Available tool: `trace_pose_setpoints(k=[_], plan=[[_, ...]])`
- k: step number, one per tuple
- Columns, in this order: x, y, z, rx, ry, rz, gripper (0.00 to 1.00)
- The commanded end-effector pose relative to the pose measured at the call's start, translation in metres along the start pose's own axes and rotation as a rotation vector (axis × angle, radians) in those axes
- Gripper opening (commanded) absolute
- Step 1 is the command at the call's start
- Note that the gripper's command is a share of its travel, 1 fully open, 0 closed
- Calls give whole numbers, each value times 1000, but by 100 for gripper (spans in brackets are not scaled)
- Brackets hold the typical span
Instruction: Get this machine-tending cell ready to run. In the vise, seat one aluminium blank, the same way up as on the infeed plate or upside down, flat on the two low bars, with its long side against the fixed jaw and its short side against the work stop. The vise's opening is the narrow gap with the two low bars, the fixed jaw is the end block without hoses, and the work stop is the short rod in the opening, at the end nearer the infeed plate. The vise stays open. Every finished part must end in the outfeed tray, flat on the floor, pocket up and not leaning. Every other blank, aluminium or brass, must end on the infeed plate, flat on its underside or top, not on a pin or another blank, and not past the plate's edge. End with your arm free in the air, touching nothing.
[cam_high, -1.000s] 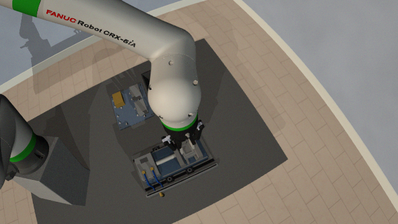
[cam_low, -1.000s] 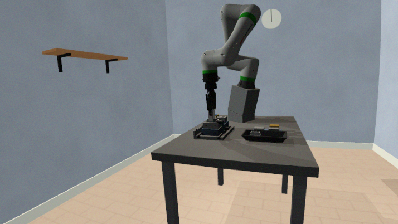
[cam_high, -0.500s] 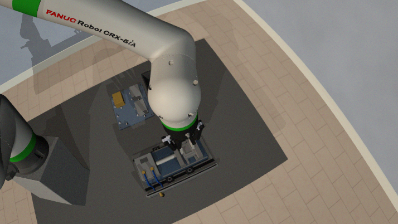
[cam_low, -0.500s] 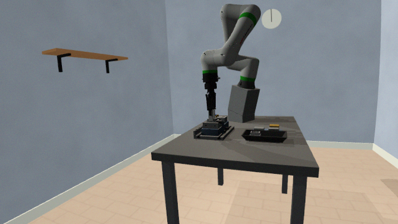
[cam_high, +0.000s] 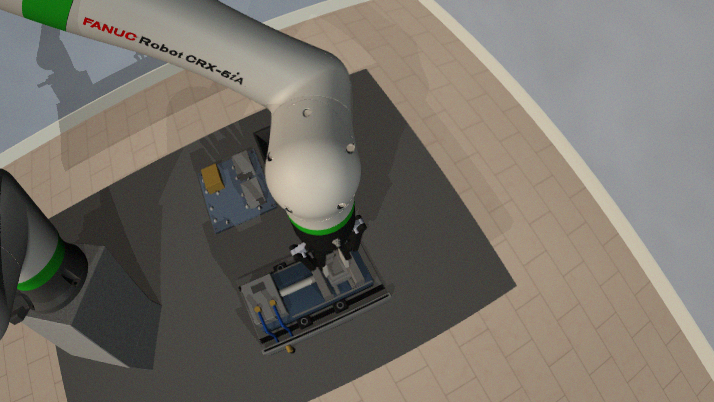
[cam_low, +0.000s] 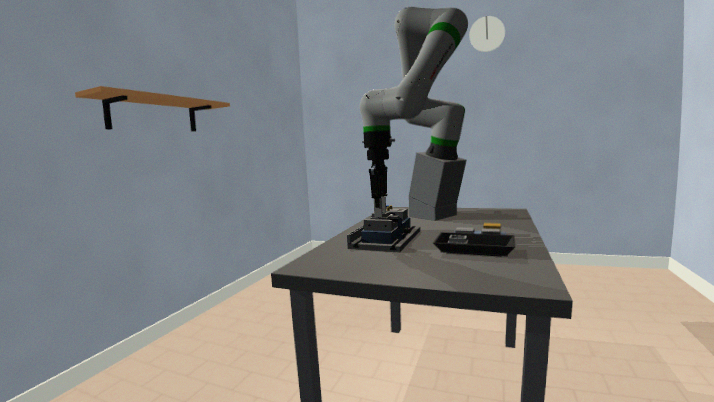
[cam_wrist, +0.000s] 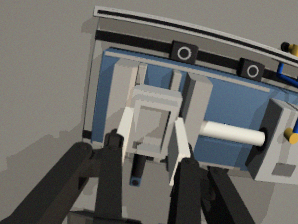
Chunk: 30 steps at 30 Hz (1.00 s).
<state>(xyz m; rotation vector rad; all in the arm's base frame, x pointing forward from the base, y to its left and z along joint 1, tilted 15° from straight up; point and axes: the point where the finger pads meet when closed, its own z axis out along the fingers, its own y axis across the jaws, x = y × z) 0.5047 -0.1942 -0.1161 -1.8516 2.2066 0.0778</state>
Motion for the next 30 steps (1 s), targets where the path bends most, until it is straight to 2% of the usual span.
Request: trace_pose_setpoints(k=[1, 14, 30], plan=[[0, 0, 0, 0, 0, 0, 0], [0, 0, -4, 0, 0, 0, 0], [0, 0, -29, 0, 0, 0, 0]])
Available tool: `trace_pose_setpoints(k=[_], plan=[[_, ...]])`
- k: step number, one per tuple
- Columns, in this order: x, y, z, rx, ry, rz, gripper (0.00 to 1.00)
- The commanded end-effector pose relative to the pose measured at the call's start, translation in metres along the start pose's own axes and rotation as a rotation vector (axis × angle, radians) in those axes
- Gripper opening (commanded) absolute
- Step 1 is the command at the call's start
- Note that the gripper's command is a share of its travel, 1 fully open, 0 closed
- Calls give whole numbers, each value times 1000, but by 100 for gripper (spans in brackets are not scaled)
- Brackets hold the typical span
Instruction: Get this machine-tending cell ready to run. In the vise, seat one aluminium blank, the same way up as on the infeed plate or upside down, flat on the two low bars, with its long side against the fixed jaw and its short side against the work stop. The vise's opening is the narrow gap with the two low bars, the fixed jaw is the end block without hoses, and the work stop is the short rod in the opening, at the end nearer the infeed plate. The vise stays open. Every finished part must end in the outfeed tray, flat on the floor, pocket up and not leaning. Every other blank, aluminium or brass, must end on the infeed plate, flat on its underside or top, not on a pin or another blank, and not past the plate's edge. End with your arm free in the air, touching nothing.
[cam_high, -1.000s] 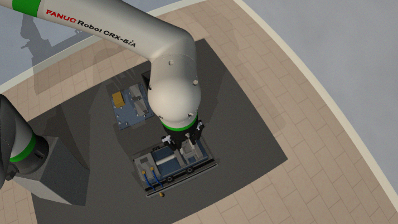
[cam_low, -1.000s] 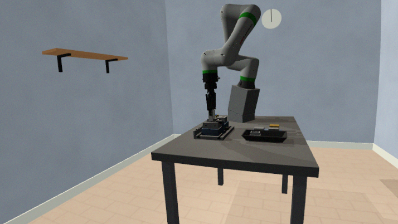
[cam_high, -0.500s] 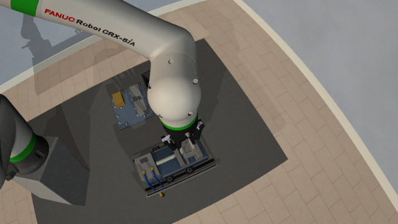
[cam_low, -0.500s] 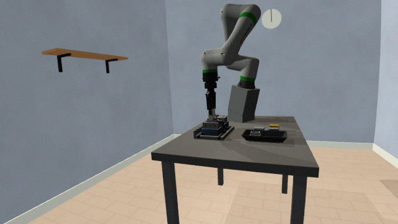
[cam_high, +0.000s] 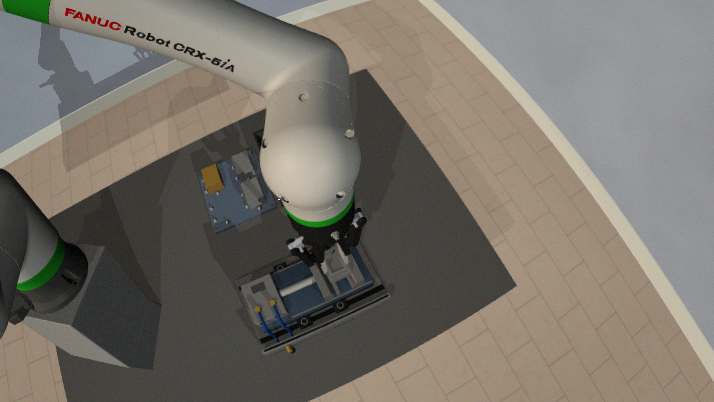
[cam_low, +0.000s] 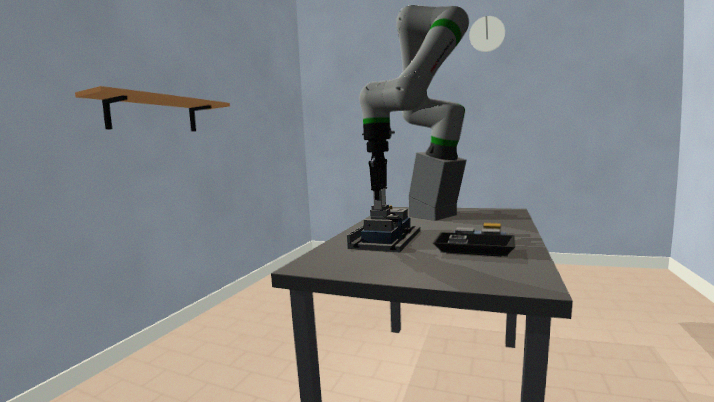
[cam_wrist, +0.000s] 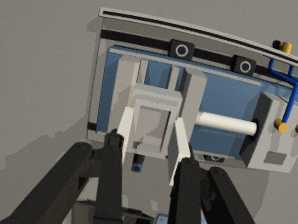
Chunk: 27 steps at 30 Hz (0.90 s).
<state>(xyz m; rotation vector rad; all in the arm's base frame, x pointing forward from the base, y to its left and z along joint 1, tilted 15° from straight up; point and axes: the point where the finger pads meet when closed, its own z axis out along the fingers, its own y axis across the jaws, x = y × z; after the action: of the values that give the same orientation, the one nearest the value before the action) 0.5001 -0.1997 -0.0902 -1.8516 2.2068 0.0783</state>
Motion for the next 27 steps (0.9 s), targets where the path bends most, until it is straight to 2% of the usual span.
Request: trace_pose_setpoints(k=[1, 12, 27], plan=[[0, 0, -2, 0, 0, 0, 0], [0, 0, -17, 0, 0, 0, 0], [-6, -3, -19, -1, 1, 0, 0]])
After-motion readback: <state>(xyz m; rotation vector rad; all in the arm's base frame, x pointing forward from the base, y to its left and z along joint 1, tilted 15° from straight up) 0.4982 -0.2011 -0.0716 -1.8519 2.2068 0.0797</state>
